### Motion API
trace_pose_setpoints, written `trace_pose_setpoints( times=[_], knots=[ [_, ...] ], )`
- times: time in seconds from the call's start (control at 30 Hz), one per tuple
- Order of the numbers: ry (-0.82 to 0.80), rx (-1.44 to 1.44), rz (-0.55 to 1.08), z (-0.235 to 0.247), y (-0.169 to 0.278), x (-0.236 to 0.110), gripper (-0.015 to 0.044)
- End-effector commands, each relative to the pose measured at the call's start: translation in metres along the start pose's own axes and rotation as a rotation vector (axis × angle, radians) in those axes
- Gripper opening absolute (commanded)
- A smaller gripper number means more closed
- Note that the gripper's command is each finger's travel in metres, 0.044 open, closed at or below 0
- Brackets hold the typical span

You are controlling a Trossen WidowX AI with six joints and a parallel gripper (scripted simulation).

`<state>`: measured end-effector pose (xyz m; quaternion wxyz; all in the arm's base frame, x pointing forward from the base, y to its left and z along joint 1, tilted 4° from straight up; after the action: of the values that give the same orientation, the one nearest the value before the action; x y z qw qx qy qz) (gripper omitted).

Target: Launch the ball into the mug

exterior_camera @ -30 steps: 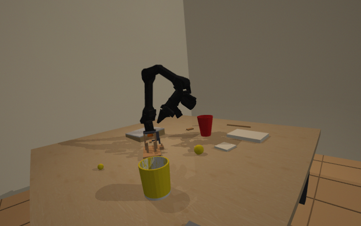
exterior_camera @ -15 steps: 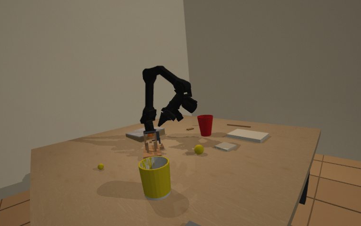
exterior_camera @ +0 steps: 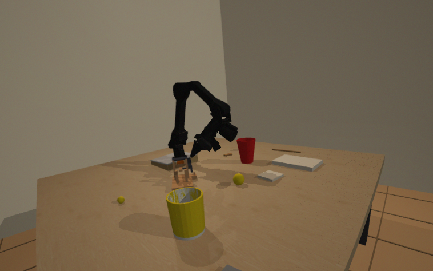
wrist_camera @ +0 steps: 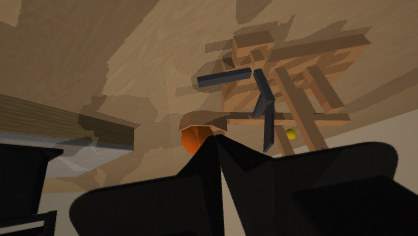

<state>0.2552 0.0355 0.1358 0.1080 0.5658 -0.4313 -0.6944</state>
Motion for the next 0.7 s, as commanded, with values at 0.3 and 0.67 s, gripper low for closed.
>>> trace_pose_setpoints(
  times=[0.3,0.67],
  knots=[
    [-0.01,-0.018,0.021,0.0,-0.017,0.019,0.0],
    [-0.014,-0.023,0.028,0.001,-0.03,0.033,0.0]
  ],
)
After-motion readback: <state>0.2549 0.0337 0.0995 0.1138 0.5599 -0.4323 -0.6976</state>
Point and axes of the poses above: the point midway between the two fingers, 35 mm back from their tips, its own x axis out along the fingers, its own z axis across the jaws, y = z × x, the point moved 10 cm from there along -x, back along the fingers, and after that the axes turned 1 degree about -x, right-handed, at the moved point
